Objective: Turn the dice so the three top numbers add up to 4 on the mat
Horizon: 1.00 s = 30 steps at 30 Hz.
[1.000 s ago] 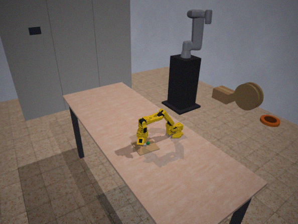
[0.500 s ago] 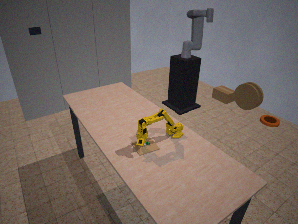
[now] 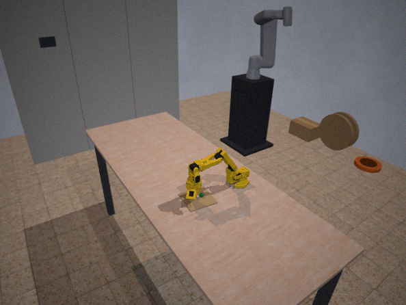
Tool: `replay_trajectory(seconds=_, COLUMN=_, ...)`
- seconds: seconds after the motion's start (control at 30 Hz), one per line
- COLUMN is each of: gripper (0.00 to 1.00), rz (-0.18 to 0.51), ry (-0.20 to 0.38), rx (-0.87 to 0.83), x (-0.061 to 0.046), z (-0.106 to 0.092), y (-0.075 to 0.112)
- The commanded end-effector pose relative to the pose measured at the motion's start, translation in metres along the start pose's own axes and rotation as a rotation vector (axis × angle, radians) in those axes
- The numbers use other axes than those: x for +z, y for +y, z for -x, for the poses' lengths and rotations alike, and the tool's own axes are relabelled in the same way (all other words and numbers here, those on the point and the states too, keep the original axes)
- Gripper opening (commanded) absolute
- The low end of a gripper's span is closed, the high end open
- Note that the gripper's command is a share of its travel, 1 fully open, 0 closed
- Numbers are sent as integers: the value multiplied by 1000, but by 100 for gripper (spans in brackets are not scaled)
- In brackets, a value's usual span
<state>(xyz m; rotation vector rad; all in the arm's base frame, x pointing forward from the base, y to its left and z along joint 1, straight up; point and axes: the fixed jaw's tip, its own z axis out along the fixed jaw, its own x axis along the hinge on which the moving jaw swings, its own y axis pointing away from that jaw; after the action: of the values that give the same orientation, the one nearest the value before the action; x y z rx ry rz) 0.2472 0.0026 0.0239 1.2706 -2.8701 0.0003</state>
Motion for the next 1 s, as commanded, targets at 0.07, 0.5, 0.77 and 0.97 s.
replay_trajectory(seconds=0.07, gripper=0, rz=-25, ry=-24, rx=-5, x=-5, z=1, y=-4)
replay_trajectory(seconds=0.5, gripper=0, rz=-25, ry=-24, rx=-5, x=1, z=2, y=-4)
replay_trajectory(seconds=0.77, gripper=0, rz=-25, ry=-24, rx=-5, x=4, z=2, y=-4)
replay_trajectory(seconds=0.97, gripper=0, rz=-25, ry=-24, rx=-5, x=7, z=2, y=-4)
